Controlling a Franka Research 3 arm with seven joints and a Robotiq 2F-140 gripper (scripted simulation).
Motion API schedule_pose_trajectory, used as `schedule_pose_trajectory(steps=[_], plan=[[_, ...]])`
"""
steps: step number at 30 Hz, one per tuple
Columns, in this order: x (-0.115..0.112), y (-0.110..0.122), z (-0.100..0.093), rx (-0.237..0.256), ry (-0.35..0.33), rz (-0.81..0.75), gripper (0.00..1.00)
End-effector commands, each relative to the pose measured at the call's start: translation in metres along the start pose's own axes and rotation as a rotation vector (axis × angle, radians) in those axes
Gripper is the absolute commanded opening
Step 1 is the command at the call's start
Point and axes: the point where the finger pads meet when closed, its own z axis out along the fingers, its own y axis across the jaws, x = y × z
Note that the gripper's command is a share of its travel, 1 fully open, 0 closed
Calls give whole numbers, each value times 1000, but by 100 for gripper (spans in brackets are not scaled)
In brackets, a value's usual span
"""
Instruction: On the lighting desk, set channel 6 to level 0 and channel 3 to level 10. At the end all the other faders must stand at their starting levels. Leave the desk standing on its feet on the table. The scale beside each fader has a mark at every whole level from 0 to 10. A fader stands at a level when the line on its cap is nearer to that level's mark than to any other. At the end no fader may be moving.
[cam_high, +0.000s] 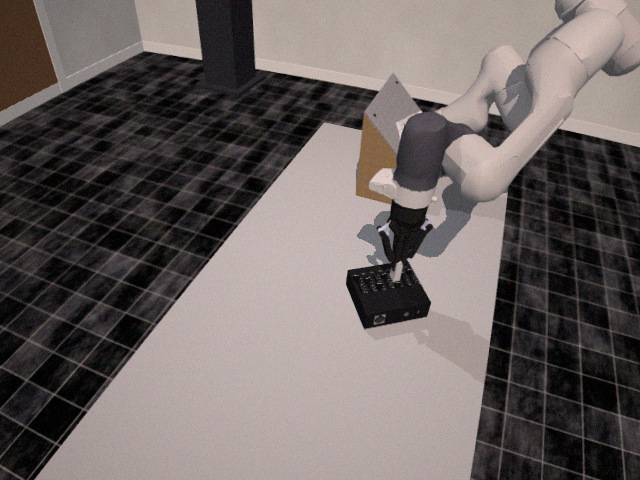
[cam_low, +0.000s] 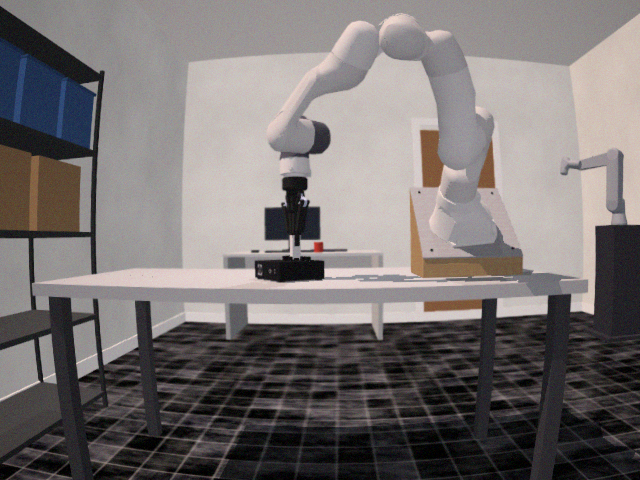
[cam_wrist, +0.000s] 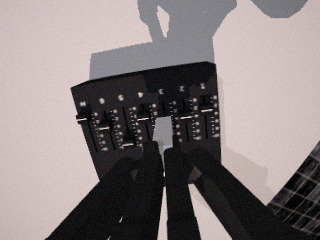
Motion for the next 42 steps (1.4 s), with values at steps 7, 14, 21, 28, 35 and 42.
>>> schedule_pose_trajectory(steps=[7, 14, 21, 28, 35, 42], plan=[[-2, 1, 1, -3, 2, -1, 0], [-3, 1, 1, -3, 2, -1, 0], [-3, 1, 1, -3, 2, -1, 0], [-3, 1, 1, -3, 2, -1, 0], [-2, 1, 1, -3, 2, -1, 0], [2, 1, 1, -3, 2, -1, 0]])
